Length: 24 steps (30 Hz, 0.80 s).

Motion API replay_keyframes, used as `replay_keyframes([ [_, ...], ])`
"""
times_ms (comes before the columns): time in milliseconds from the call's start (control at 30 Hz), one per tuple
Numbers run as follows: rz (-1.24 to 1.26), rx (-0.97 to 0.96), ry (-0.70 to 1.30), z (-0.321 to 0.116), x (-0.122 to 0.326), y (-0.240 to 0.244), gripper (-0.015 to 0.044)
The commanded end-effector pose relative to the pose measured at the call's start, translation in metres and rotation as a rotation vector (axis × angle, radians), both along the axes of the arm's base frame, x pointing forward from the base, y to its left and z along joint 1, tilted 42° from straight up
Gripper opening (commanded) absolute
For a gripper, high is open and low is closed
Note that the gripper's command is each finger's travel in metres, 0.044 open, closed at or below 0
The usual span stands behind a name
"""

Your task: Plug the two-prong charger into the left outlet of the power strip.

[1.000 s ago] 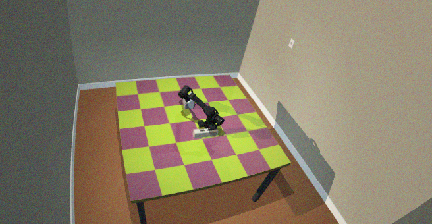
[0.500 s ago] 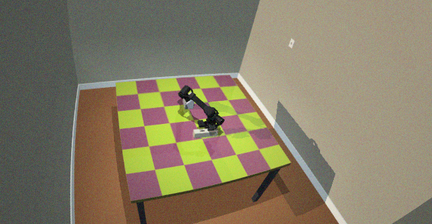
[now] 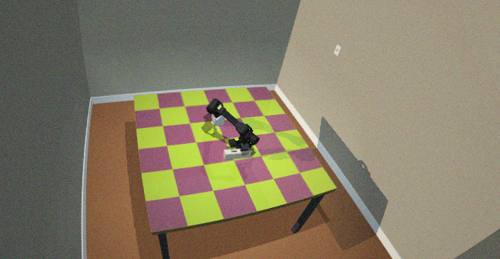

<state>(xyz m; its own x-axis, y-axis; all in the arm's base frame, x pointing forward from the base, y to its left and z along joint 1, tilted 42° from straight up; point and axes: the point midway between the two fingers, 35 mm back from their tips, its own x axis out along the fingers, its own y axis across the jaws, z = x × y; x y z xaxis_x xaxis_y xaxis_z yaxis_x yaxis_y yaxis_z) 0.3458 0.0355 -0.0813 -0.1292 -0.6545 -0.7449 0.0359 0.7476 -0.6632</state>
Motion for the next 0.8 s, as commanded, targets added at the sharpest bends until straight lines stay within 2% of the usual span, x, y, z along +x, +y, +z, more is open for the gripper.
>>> replay_keyframes([
  [0,0.001,-0.001,-0.001,0.0000,0.0002,0.0000,0.0315],
  [167,0.001,-0.001,-0.002,0.0000,0.0001,0.0001,0.0440],
  [767,0.004,-0.001,-0.011,-0.0002,-0.0042,0.0004,0.0440],
])
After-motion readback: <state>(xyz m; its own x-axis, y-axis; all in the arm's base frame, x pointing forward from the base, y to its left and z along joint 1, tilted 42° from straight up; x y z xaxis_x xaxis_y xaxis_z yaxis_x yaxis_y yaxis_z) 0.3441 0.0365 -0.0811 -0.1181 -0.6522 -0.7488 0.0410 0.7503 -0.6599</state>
